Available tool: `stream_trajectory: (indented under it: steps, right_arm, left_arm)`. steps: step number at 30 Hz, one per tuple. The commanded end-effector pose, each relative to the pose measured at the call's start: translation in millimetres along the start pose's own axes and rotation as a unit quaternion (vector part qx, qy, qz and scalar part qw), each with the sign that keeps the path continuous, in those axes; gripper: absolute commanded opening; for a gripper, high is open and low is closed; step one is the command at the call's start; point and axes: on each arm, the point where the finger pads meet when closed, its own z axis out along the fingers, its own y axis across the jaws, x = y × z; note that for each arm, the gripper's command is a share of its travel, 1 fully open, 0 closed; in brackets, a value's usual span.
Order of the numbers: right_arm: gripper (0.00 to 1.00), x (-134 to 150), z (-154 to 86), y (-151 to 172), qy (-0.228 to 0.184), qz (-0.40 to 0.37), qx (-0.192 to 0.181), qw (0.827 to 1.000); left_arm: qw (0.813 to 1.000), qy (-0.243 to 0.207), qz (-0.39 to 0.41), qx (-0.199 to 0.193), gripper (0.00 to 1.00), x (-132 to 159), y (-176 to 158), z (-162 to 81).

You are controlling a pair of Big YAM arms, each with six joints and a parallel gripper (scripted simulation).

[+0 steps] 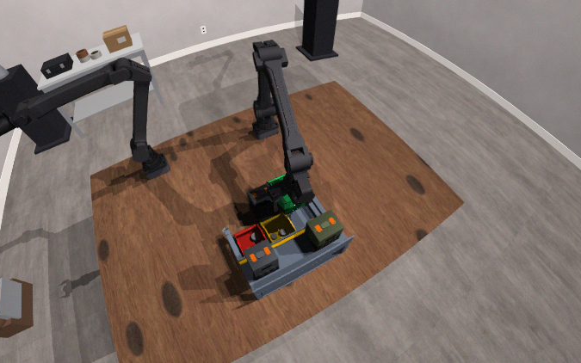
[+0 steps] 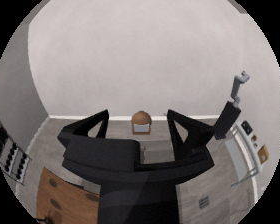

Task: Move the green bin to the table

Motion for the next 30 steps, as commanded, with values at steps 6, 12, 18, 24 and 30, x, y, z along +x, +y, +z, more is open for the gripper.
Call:
stream_trajectory:
  steps: [6,12,18,24,30]
  right_arm:
    - [1.00,-19,-7,-5,-0.026,-0.004,0.004,1.000]
    - [1.00,-19,-7,-5,-0.026,-0.004,0.004,1.000]
    - [1.00,-19,-7,-5,-0.026,-0.004,0.004,1.000]
    - [1.00,-19,-7,-5,-0.026,-0.004,0.004,1.000]
    - [1.00,-19,-7,-5,-0.026,-0.004,0.004,1.000]
  left_arm:
    - [1.000,0.000,0.002,-0.005,0.43,1,5,4]
    - [1.000,0.000,0.002,-0.005,0.43,1,6,2]
    - [1.000,-0.001,0.003,-0.009,0.43,0,9,-1]
    - [1.000,-0.002,0.003,-0.012,0.43,-1,12,-3]
    - [1.000,-0.002,0.003,-0.016,0.43,-1,16,-6]
